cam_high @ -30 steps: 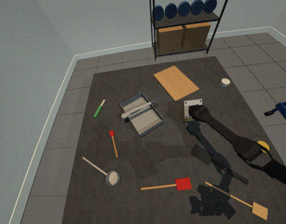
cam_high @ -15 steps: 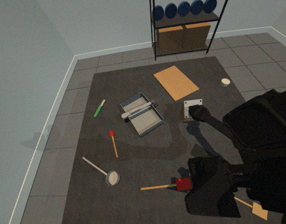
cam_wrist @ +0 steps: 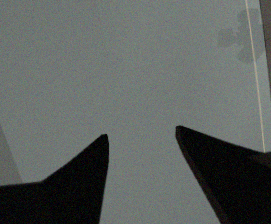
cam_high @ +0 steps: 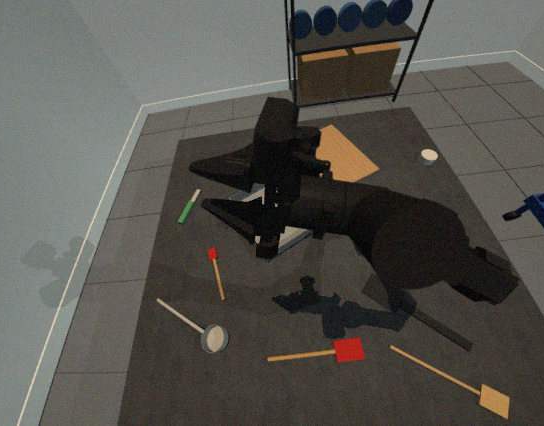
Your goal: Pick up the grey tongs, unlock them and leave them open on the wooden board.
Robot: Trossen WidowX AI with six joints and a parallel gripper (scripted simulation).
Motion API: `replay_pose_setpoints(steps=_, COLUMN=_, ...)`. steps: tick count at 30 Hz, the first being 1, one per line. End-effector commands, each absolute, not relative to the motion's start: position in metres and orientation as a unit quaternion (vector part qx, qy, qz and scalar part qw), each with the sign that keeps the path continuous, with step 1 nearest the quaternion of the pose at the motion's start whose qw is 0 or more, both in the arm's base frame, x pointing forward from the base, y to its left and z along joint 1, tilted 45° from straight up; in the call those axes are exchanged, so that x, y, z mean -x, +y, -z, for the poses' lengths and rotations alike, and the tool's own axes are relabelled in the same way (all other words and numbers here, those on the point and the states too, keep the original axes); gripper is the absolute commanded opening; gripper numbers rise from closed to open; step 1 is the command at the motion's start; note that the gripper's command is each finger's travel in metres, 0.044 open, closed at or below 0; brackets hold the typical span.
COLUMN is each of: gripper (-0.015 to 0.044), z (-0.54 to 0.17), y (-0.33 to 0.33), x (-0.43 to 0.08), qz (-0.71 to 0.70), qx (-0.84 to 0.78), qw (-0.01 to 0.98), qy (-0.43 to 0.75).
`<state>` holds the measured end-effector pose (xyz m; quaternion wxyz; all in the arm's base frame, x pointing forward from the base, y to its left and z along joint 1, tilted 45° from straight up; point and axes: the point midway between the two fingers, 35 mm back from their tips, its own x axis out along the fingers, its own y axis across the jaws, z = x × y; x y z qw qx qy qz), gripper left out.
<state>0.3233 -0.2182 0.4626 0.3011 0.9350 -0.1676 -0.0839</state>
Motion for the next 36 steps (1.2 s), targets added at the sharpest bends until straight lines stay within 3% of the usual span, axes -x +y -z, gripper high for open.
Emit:
replay_pose_setpoints(steps=1, gripper=0.026, z=-0.402, y=-0.226, x=-0.349, qz=0.147, qx=-0.943, qw=0.268, qy=-0.135)
replay_pose_setpoints(steps=14, gripper=0.026, z=-0.183, y=-0.195, x=-0.388, qz=0.362, qx=-0.922, qw=0.138, qy=0.009)
replay_pose_setpoints(steps=26, gripper=0.026, z=-0.008, y=-0.115, x=-0.334, qz=0.558, qx=-0.819, qw=0.017, qy=0.135)
replay_pose_setpoints(steps=36, gripper=0.026, z=0.023, y=-0.1, x=-0.312, qz=0.595, qx=-0.788, qw=-0.005, qy=0.158)
